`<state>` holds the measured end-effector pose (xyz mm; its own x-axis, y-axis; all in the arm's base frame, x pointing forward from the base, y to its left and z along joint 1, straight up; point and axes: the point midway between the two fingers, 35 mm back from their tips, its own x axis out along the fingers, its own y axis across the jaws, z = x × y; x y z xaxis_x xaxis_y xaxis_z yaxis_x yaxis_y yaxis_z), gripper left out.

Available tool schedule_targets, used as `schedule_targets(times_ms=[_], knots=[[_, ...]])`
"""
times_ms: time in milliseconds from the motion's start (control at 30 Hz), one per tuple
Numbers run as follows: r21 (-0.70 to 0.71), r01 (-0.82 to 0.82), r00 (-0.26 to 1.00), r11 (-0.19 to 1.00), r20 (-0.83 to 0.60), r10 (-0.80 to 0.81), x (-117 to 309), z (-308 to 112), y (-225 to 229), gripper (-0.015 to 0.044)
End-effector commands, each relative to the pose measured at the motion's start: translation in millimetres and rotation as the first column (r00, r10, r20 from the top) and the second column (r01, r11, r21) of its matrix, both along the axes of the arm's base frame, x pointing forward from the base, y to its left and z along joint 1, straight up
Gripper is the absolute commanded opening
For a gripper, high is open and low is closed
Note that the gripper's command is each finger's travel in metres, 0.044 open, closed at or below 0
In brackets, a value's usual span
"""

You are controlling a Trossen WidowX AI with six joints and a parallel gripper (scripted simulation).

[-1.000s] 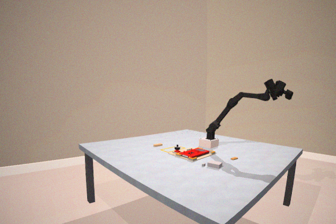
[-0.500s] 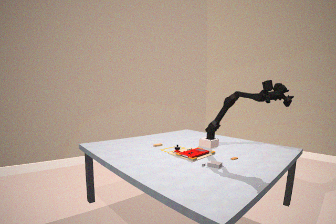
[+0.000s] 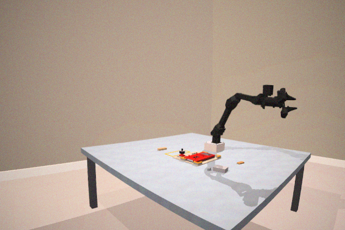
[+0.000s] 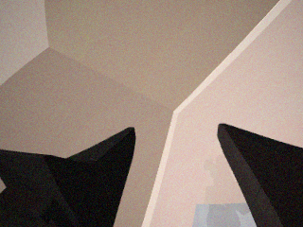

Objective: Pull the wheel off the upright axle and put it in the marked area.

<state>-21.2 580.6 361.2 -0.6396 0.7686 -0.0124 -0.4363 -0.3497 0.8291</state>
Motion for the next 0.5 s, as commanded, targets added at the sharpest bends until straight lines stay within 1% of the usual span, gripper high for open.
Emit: schedule_targets(times_ms=[0, 267, 467], knots=[[-0.101, 0.106, 0.993, 0.989, -0.033, -0.11, 45.1, -15.3, -0.2, 0.03], [-0.234, 0.292, 0.95, 0.927, -0.044, -0.31, 126.8, -41.6, -11.5, 0.03], [-0.353, 0.417, 0.885, 0.838, -0.053, -0.463, 186.1, -64.5, -29.3, 0.03]])
